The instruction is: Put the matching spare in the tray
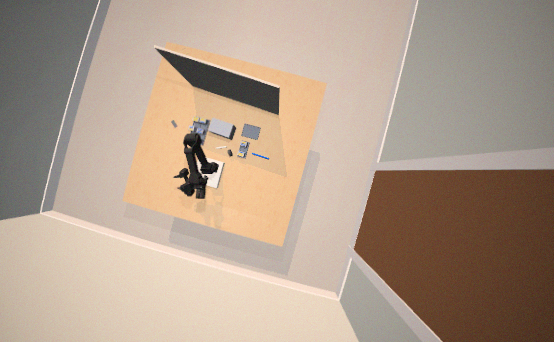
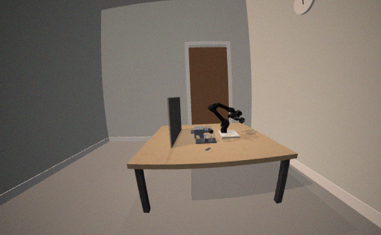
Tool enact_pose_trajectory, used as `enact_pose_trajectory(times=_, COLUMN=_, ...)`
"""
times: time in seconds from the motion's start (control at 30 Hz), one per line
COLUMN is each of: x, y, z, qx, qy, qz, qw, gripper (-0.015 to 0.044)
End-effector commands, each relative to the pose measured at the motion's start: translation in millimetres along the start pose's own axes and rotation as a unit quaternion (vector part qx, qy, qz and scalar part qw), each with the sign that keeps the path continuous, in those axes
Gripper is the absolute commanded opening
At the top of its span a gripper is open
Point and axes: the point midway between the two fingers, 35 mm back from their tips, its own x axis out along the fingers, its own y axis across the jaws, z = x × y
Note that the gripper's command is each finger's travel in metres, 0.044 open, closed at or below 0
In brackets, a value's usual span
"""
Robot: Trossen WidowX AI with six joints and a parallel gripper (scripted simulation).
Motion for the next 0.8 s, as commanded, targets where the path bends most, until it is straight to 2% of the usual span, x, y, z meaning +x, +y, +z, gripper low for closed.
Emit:
enact_pose_trajectory(times=0.0, x=0.0, y=0.0, z=0.0, qx=0.0, qy=0.0, qz=0.0, qw=1.0, gripper=0.0426)
enact_pose_trajectory(times=0.2, x=-0.3, y=0.7, z=0.5, qx=-0.001, qy=0.0, qz=0.002, qw=1.0, gripper=0.044)
enact_pose_trajectory(times=0.3, x=-6.1, y=10.5, z=7.4, qx=-0.015, qy=-0.002, qz=0.034, qw=0.999, gripper=0.044)
enact_pose_trajectory(times=0.53, x=-50.4, y=56.7, z=39.0, qx=-0.093, qy=-0.021, qz=0.194, qw=0.976, gripper=0.044)
enact_pose_trajectory(times=0.77, x=-124.2, y=92.4, z=62.0, qx=-0.165, qy=-0.052, qz=0.357, qw=0.918, gripper=0.044)
